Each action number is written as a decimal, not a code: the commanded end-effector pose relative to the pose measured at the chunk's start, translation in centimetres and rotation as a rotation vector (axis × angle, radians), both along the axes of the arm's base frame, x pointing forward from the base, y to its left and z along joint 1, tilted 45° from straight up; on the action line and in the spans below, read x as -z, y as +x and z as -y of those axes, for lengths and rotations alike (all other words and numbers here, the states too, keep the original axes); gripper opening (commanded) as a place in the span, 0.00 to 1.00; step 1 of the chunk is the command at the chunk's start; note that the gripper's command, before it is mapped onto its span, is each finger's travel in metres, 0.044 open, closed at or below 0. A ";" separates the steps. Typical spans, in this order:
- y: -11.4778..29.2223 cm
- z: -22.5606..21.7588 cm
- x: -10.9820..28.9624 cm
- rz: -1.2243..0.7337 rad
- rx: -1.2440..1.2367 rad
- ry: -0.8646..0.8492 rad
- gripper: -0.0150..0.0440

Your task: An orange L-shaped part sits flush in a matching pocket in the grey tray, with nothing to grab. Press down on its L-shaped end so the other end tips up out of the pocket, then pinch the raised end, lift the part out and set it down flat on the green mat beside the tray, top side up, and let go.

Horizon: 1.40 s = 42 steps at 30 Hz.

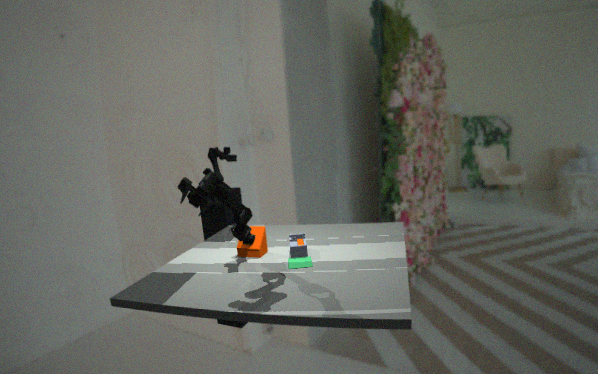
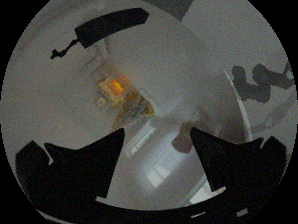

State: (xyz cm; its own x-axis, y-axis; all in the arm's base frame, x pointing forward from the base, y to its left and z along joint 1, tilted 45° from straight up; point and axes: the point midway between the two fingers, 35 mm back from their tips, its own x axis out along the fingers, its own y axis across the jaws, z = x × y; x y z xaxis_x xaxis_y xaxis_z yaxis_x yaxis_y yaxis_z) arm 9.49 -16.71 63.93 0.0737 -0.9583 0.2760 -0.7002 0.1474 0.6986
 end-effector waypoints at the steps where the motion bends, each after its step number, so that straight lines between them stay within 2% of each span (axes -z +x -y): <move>1: -0.5 -0.1 -0.2 0.016 0.003 -0.009 0.89; 8: -6.5 -1.3 -2.3 0.246 0.044 -0.132 0.58; 11: -11.4 -3.6 -4.1 0.448 0.062 -0.263 0.56; 15: -18.4 -8.8 -6.0 0.717 0.060 -0.494 0.56; 20: -21.0 -11.9 -6.2 0.764 0.088 -0.619 0.56; 23: -24.7 -17.4 -6.3 0.887 0.071 -0.840 0.56; 30: -29.2 -30.6 -3.8 1.028 0.027 -1.301 0.56; 34: -29.0 -38.8 -0.4 1.017 0.055 -1.590 0.56; 37: -28.2 -43.3 1.6 0.991 0.060 -1.732 0.56; 42: -25.6 -53.3 8.0 0.935 -0.119 -2.147 0.56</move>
